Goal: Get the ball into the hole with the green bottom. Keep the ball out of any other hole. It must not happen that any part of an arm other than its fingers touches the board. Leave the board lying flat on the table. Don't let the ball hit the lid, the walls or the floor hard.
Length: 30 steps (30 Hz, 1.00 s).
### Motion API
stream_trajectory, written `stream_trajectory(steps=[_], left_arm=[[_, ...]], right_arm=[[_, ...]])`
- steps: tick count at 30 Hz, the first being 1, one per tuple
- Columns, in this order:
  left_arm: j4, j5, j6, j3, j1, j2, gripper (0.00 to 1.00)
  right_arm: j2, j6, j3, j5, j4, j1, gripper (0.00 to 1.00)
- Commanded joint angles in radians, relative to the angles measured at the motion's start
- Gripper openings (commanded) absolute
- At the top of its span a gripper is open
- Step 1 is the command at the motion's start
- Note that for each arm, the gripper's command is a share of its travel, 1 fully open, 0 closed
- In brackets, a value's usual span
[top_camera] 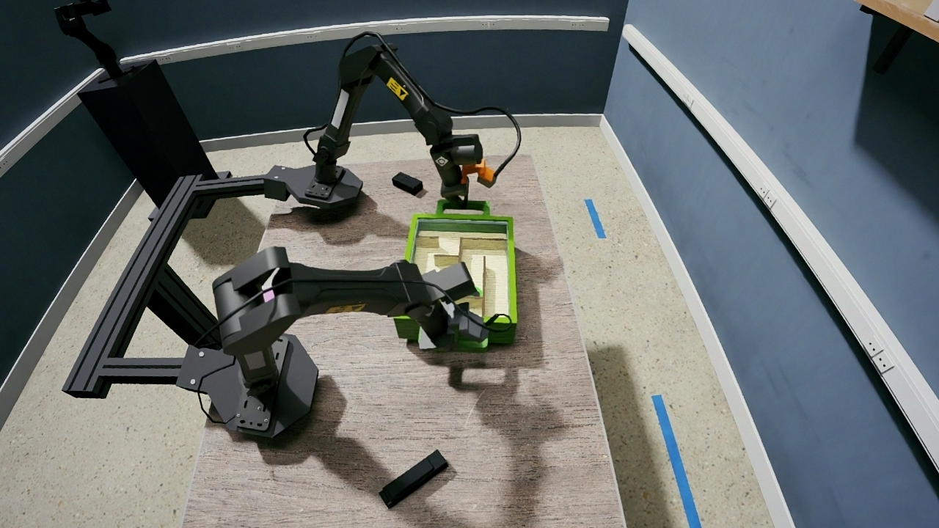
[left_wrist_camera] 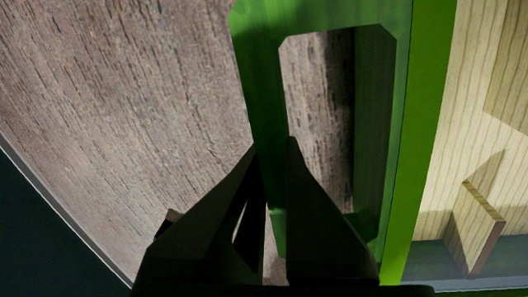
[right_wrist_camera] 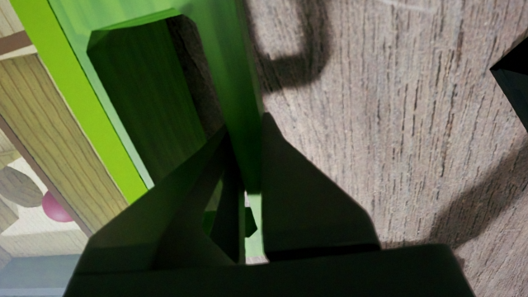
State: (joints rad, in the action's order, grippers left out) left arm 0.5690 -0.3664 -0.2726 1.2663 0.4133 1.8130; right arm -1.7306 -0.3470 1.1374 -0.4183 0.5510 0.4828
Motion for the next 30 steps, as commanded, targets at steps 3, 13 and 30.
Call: stream_trajectory(steps=[3, 13, 30], left_arm=[[-0.144, 0.036, 0.029, -0.048, -0.012, -0.056, 0.00], [-0.023, -0.068, -0.021, 0.035, 0.049, -0.065, 0.00], [-0.067, 0.016, 0.016, 0.023, 0.012, -0.052, 0.00]], right_arm=[[0.058, -0.023, 0.048, -0.088, -0.023, 0.050, 0.00], [0.056, 0.035, -0.026, 0.026, -0.110, -0.016, 0.00], [0.009, -0.002, 0.027, -0.047, 0.002, 0.021, 0.00]])
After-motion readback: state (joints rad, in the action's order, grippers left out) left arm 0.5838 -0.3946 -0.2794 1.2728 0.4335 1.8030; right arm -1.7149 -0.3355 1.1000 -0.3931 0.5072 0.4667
